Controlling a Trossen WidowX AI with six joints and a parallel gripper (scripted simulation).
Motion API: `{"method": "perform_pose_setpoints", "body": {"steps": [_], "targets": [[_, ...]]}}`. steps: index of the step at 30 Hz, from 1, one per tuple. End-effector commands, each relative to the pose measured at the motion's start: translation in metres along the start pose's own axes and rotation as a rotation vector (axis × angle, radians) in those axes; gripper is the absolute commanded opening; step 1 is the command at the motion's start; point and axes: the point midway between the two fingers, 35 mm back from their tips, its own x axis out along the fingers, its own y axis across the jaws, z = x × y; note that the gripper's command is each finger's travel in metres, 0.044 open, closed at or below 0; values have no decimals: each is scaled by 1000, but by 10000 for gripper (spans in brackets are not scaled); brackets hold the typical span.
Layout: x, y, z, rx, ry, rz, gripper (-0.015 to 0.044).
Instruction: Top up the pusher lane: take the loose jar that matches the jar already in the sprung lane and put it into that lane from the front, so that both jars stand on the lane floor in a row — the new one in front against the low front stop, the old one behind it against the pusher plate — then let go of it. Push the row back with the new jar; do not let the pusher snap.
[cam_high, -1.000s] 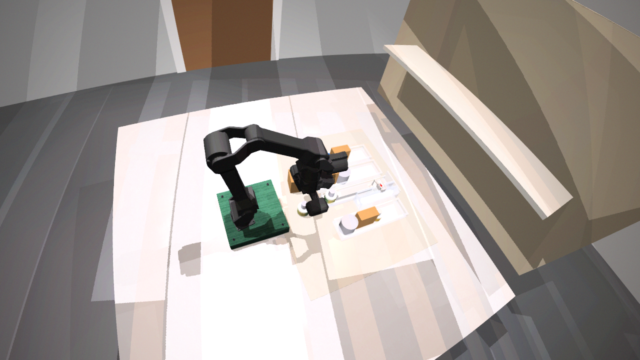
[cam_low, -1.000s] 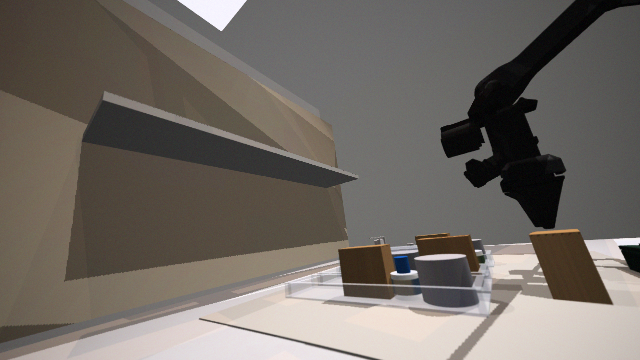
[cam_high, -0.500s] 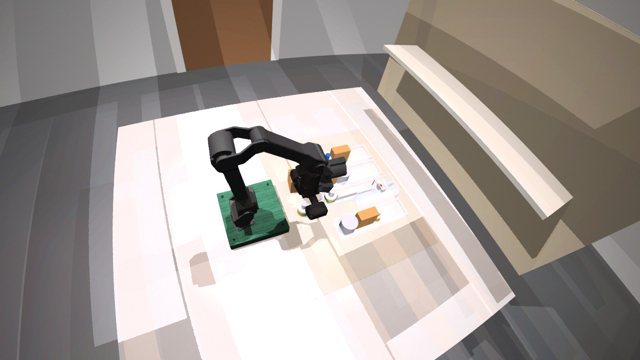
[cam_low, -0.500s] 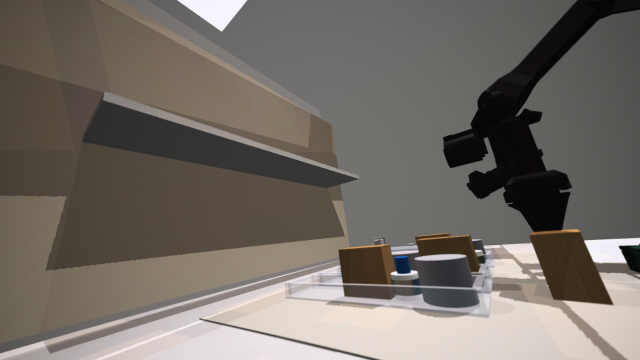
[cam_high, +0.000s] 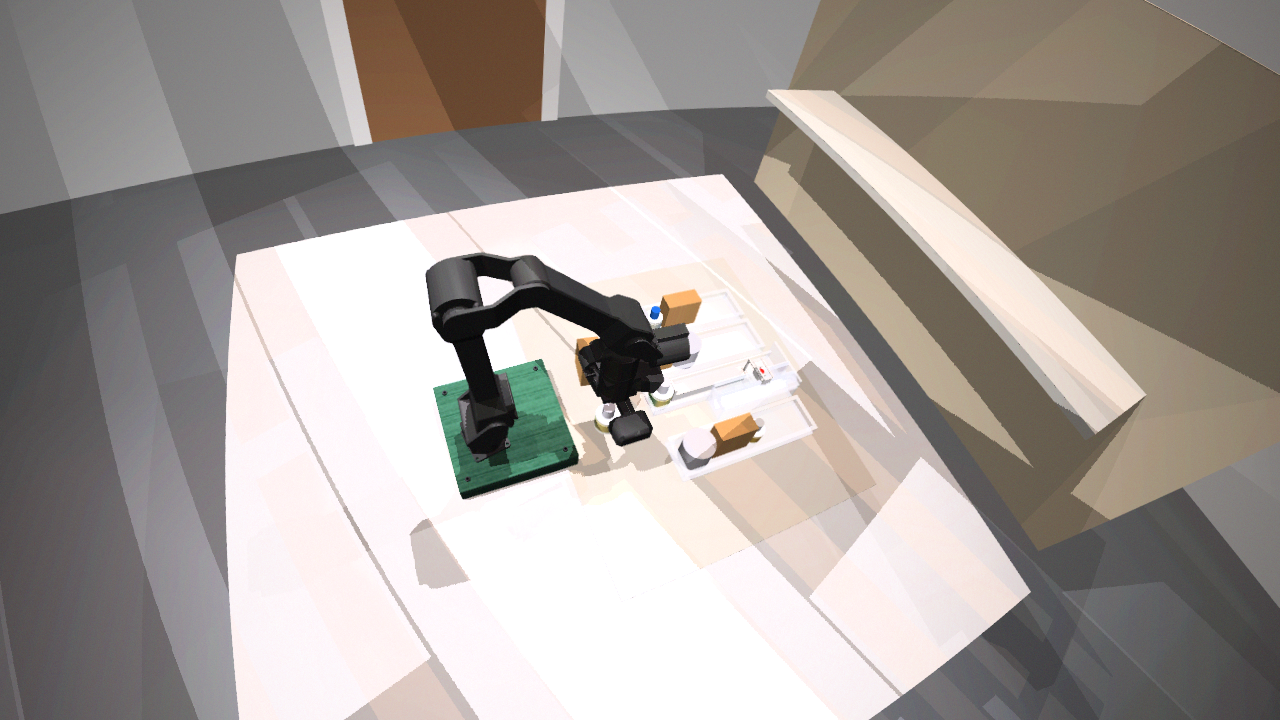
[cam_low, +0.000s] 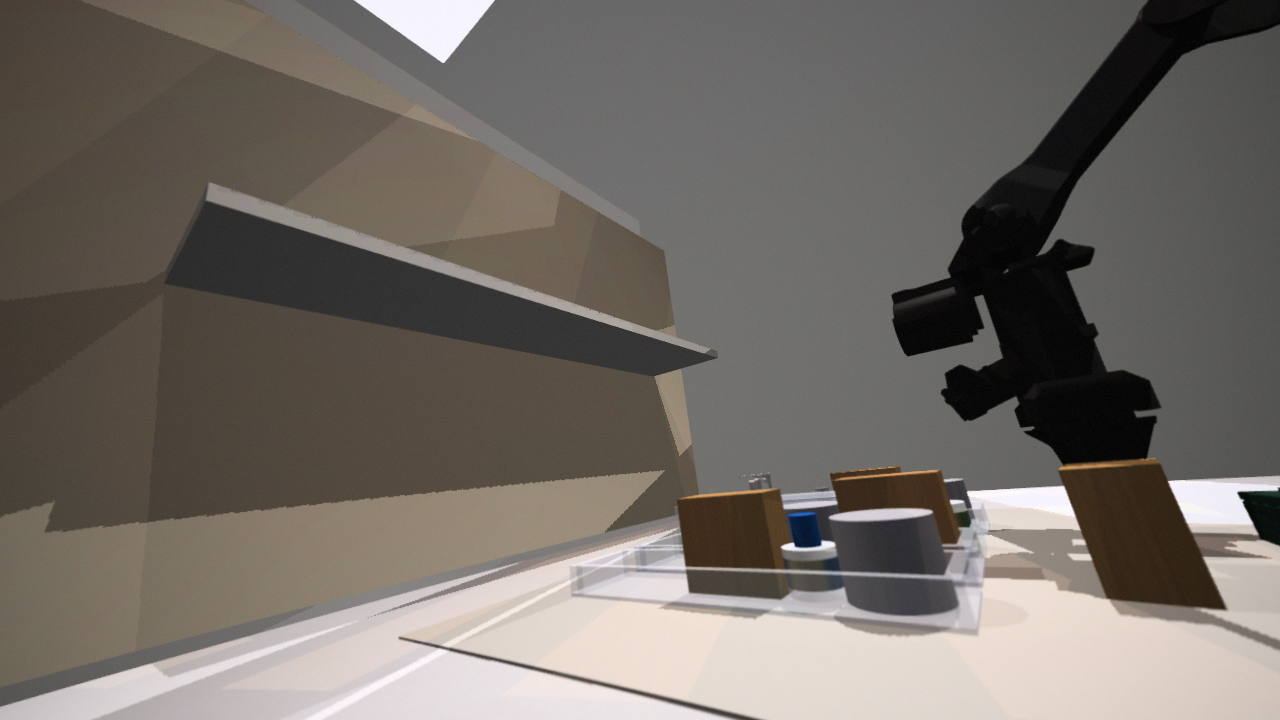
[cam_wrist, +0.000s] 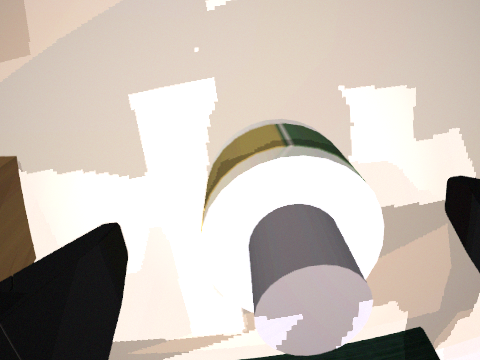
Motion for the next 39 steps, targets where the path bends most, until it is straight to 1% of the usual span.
{"method": "perform_pose_setpoints", "body": {"steps": [1,8,14,17,19,35,39], "targets": [[5,1,-2,-4,8,3,361],[5,1,-2,-4,8,3,177],[5,1,-2,-4,8,3,138],[2,0,-2,-4,7,3,59],[-7,-1,1,-4,7,3,6],[-91,-9,2,-4,7,2,0],[-99,-10,0,-4,7,2,0]]}}
